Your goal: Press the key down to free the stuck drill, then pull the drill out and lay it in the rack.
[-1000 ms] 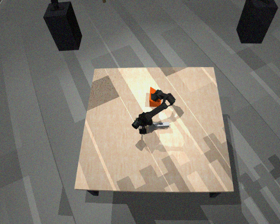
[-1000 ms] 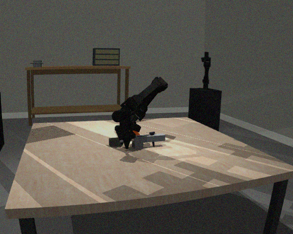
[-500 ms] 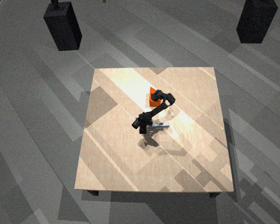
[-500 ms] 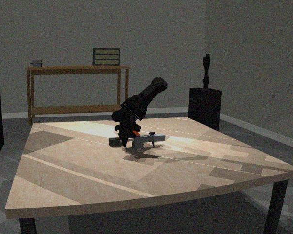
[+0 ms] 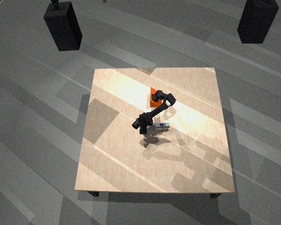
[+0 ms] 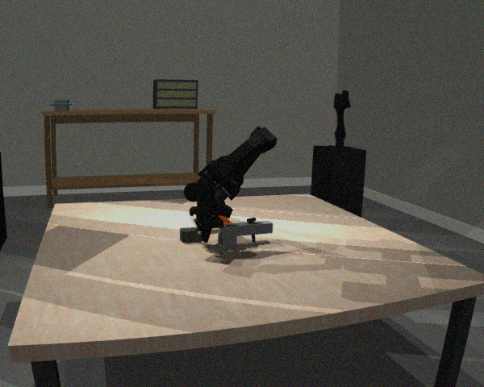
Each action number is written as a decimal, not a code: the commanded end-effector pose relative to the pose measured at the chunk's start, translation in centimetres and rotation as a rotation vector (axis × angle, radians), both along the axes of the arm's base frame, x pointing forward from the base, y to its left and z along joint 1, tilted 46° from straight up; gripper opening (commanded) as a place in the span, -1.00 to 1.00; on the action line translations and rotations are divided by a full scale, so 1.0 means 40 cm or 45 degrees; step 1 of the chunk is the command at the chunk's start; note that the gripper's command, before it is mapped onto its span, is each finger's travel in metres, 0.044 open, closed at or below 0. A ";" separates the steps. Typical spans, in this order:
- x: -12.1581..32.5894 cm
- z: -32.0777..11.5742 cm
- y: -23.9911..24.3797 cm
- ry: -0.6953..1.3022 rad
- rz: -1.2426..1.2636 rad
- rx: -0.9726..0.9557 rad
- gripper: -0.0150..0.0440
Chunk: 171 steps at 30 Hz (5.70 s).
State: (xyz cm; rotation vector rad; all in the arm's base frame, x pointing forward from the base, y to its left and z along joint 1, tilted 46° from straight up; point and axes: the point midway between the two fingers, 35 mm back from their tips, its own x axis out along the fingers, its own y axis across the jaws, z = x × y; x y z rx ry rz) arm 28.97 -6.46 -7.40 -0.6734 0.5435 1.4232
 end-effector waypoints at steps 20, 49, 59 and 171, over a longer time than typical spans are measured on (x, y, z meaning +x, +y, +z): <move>0.005 -0.045 -0.050 -0.006 0.002 -0.001 -0.49; 0.011 -0.111 -0.122 -0.007 0.002 -0.004 -0.49; 0.007 -0.101 -0.130 -0.007 0.002 -0.004 -0.49; -0.181 -0.102 -0.194 -0.002 0.002 -0.008 -0.49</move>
